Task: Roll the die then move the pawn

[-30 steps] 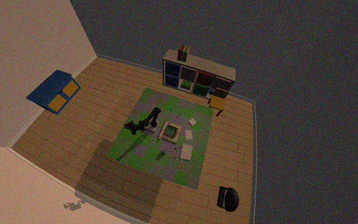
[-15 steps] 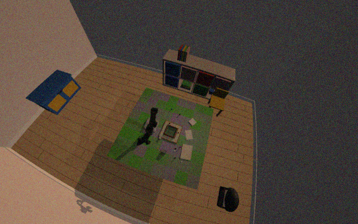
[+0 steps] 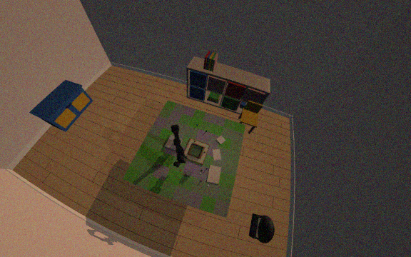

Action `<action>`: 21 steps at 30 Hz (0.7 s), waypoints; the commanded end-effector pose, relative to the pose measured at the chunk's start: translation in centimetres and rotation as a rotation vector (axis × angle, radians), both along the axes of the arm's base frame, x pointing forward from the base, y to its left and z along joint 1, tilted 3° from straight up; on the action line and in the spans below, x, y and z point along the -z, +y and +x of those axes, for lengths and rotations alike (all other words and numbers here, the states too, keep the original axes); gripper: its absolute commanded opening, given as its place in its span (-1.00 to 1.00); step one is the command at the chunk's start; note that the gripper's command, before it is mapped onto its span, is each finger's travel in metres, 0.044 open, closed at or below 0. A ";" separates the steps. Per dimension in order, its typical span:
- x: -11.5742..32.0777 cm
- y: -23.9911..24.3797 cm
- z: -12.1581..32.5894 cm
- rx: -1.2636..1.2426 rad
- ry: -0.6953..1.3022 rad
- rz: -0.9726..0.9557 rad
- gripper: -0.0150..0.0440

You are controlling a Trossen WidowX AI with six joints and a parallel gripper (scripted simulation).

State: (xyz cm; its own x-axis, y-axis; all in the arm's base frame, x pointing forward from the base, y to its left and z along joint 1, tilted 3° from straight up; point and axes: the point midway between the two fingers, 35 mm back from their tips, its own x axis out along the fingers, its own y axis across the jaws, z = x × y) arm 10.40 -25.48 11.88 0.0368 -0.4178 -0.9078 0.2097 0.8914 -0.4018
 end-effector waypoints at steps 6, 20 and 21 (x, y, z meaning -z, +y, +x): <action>4.1 8.8 2.6 -0.060 -0.017 0.387 0.44; 5.6 8.4 2.7 -0.060 -0.017 0.387 0.44; 5.7 8.4 2.7 -0.060 -0.017 0.387 0.44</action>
